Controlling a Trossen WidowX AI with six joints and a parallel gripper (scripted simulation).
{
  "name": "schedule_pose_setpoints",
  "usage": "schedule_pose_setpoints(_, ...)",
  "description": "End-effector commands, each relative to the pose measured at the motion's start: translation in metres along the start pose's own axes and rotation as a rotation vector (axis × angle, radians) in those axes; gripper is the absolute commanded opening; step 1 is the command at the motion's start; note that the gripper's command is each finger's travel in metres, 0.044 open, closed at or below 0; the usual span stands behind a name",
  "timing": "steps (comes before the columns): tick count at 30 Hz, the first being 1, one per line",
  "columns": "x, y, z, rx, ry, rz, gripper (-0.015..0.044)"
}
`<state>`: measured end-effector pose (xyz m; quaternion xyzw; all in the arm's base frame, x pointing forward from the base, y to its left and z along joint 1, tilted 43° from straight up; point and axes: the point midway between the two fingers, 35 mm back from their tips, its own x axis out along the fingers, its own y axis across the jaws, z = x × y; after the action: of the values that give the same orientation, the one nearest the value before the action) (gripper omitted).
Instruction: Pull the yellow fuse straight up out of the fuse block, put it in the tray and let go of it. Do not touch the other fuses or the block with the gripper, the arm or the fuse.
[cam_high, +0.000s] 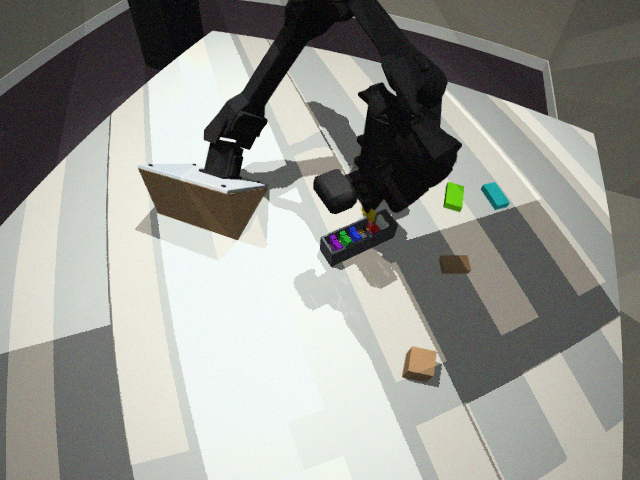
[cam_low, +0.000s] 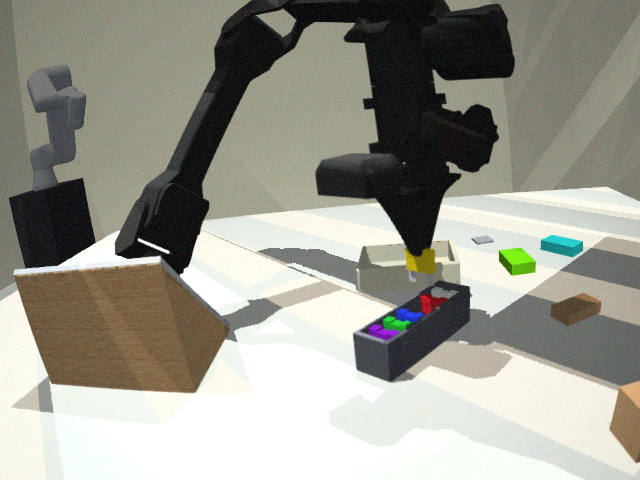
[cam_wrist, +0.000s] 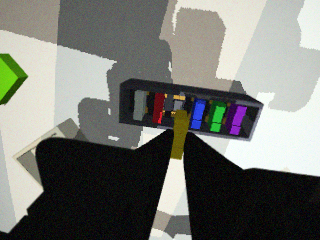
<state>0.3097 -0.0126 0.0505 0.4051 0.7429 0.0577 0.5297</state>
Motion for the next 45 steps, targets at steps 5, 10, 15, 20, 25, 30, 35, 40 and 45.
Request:
schedule_pose_setpoints(5,-0.004,0.024,-0.012,-0.003,-0.006,-0.009,0.0000)
schedule_pose_setpoints(10,-0.005,0.058,-0.034,-0.002,-0.011,-0.013,0.0000)
schedule_pose_setpoints(15,-0.004,0.089,-0.060,-0.002,-0.012,-0.011,0.0000)
schedule_pose_setpoints(20,-0.004,0.116,-0.090,-0.003,-0.007,-0.006,0.0000)
schedule_pose_setpoints(25,-0.004,0.139,-0.122,-0.005,0.004,0.002,0.0000)
schedule_pose_setpoints(30,-0.003,0.142,-0.126,-0.005,0.006,0.003,0.0000)
schedule_pose_setpoints(35,0.003,0.142,-0.126,-0.005,0.005,0.003,0.0000)
schedule_pose_setpoints(40,0.011,0.142,-0.126,-0.005,0.005,0.003,0.0000)
schedule_pose_setpoints(45,0.019,0.142,-0.126,-0.006,0.005,0.004,0.0000)
